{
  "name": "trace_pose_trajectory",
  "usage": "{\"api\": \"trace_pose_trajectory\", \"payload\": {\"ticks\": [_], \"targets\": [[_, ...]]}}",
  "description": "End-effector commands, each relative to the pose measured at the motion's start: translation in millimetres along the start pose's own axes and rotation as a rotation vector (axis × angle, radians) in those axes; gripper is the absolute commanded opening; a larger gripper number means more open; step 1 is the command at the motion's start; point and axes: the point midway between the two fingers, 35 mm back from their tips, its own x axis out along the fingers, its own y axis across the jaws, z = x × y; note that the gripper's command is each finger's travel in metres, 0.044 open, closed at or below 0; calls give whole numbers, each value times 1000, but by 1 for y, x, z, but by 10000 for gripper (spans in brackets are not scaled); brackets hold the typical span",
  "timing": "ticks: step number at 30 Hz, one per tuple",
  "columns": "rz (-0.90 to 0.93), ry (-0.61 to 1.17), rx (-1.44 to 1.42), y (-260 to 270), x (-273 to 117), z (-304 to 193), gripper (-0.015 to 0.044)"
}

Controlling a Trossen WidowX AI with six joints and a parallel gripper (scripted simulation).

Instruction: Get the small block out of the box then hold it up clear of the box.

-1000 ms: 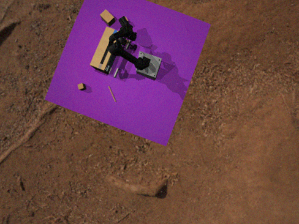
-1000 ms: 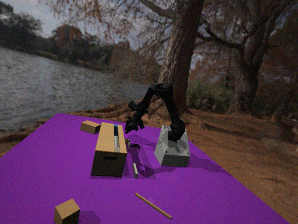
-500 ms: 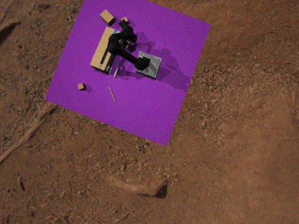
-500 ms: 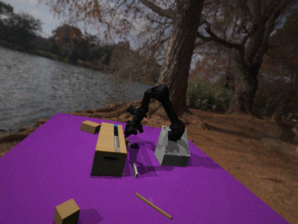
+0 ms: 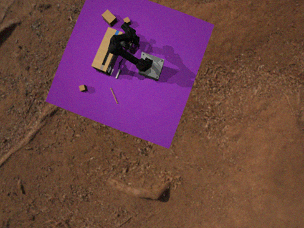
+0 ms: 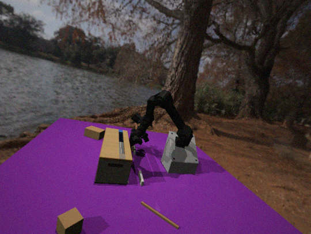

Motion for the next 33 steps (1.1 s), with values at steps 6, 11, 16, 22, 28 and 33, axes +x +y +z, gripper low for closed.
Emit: {"api": "trace_pose_trajectory", "payload": {"ticks": [6,11,16,22,28,33], "targets": [[-10,-6,10,-1,14,10,285],[-11,-6,11,-2,20,13,285],[-12,-6,11,-2,21,14,206],[-12,-6,11,-2,21,14,88],[-3,13,-42,4,12,6,0],[-1,6,-25,4,-7,-3,0]]}}
